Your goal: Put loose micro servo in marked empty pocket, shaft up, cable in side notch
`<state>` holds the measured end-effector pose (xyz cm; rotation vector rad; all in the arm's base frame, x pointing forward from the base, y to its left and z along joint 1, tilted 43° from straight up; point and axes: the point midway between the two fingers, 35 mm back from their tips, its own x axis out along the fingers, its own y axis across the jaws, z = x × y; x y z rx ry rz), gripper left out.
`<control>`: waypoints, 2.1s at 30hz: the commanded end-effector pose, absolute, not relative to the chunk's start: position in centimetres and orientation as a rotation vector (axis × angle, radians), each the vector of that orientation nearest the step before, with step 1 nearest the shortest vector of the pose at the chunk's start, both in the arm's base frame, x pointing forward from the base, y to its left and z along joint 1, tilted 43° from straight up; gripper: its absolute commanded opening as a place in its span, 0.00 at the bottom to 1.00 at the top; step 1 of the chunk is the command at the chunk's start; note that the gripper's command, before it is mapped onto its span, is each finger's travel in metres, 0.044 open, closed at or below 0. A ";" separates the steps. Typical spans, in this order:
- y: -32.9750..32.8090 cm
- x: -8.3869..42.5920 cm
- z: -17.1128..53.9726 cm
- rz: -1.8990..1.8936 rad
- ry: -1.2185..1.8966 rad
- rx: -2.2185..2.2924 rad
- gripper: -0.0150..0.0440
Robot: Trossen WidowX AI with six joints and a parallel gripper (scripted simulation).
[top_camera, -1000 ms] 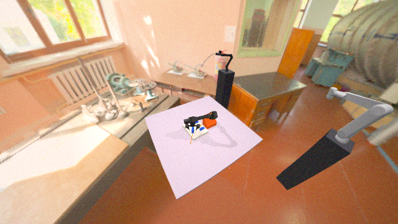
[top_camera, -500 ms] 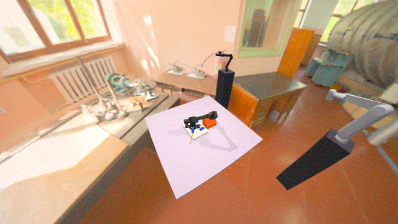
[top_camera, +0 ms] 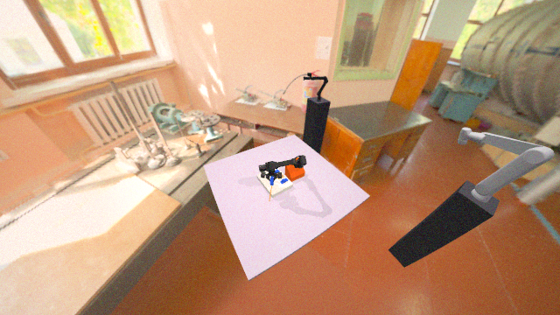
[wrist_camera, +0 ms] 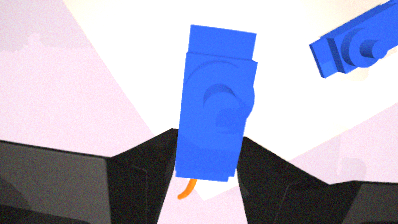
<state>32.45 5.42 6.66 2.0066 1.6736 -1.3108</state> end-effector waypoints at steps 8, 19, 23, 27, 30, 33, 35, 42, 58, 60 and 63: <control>5.2 32.3 7.2 -1.300 1.660 2.009 0.25; 5.1 31.2 7.2 -1.301 1.661 2.009 0.25; 5.0 29.8 7.2 -1.302 1.661 2.009 0.25; 4.9 28.6 7.2 -1.303 1.661 2.008 0.25; 4.7 28.6 7.0 -1.303 1.661 2.008 0.25; 4.0 28.7 6.2 -1.303 1.660 2.008 0.25; 3.2 28.9 5.6 -1.303 1.660 2.008 0.25; 0.5 29.4 3.0 -1.303 1.658 2.007 0.25; 0.2 29.4 2.8 -0.995 1.732 1.836 0.25; 0.2 29.4 2.8 -0.924 1.744 1.793 0.25; 0.2 29.4 2.8 -0.819 1.759 1.727 0.25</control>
